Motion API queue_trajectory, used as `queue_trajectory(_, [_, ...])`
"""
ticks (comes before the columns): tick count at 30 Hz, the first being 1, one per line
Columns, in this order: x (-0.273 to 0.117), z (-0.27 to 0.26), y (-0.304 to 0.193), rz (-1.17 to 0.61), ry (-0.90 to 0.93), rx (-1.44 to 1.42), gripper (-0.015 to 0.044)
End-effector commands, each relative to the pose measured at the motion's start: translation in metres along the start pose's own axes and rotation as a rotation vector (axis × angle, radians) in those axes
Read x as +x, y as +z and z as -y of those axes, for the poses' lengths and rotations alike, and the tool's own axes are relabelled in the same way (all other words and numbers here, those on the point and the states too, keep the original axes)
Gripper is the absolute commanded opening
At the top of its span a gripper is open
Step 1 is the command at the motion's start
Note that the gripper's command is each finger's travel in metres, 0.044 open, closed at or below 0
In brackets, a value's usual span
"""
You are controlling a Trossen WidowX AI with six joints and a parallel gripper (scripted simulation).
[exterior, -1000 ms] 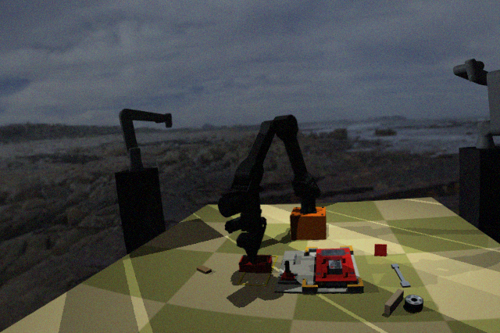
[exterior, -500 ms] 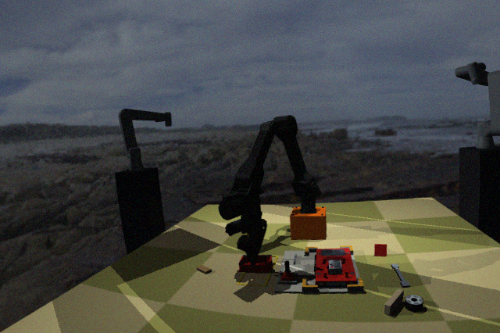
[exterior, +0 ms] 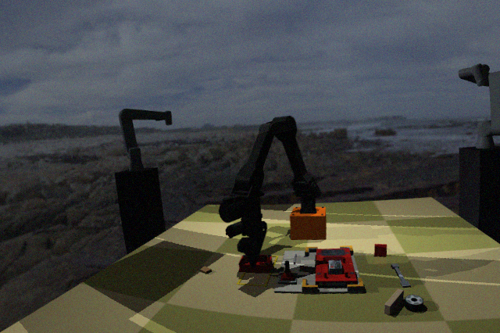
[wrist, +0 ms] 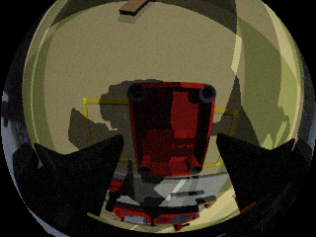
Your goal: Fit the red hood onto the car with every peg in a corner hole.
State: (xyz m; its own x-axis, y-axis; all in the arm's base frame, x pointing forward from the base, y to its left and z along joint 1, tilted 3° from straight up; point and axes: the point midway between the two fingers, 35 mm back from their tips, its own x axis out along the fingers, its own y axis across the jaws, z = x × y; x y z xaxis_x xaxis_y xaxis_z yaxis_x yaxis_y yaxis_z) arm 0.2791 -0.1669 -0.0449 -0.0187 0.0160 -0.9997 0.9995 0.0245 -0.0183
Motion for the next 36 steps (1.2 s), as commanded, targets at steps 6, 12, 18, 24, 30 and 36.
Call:
queue_trajectory(6, [0.005, 0.000, 0.001, 0.005, -0.002, 0.002, 0.0440])
queue_trajectory(12, [0.008, 0.000, 0.001, 0.005, -0.002, 0.002, 0.0440])
queue_trajectory(18, [0.006, 0.000, 0.000, 0.000, 0.000, 0.000, 0.0328])
queue_trajectory(24, [0.006, 0.000, 0.000, 0.000, 0.000, 0.000, 0.0288])
queue_trajectory(30, [0.004, 0.000, 0.000, 0.000, 0.000, 0.000, 0.0170])
queue_trajectory(36, [-0.007, 0.000, 0.000, 0.000, 0.000, 0.000, 0.0012])
